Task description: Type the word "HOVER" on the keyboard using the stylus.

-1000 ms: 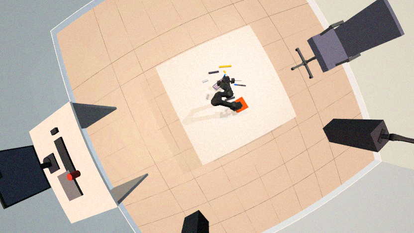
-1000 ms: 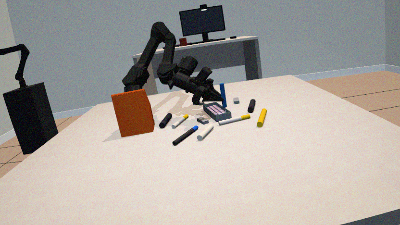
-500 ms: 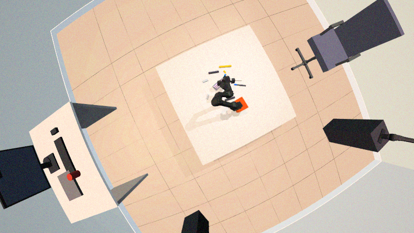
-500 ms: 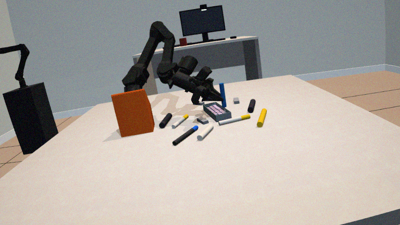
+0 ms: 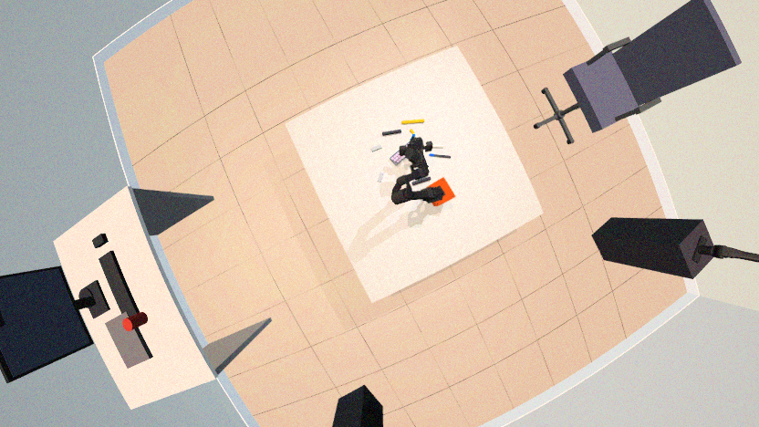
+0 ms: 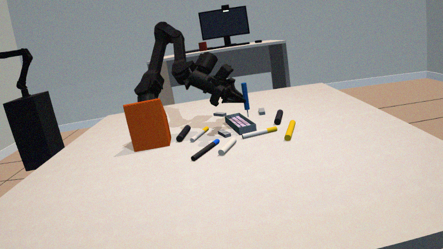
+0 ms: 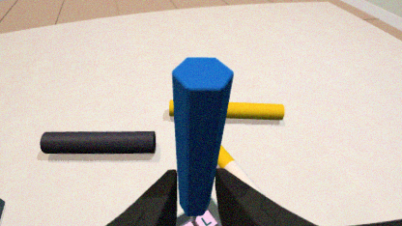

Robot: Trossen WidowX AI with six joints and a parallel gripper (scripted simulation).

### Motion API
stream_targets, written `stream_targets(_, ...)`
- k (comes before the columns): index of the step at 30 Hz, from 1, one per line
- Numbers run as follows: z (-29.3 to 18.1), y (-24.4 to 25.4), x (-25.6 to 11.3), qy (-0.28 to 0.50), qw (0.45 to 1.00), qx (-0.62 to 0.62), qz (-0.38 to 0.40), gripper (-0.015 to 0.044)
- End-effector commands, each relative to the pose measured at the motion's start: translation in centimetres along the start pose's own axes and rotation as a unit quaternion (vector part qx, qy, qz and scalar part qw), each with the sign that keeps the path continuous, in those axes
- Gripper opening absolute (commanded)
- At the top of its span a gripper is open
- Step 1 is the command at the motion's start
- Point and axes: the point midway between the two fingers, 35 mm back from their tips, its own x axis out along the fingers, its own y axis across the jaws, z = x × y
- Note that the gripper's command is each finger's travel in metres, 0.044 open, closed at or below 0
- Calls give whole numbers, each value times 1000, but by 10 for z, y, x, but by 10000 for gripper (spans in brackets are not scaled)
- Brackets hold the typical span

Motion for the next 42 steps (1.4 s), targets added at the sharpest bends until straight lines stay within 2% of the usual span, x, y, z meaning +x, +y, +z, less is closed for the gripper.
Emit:
stream_targets(1,2,2,-1,1,1000,-4,3,81)
stream_targets(5,1,0,-1,1,1000,0,0,85)
stream_targets(8,1,0,-1,1,1000,0,0,65)
stream_targets(11,0,3,-1,1,1000,0,0,0)
stream_targets(33,-12,59,-30,1,1000,-2,3,0)
stream_targets(42,-20,62,-30,1,1000,-2,4,0)
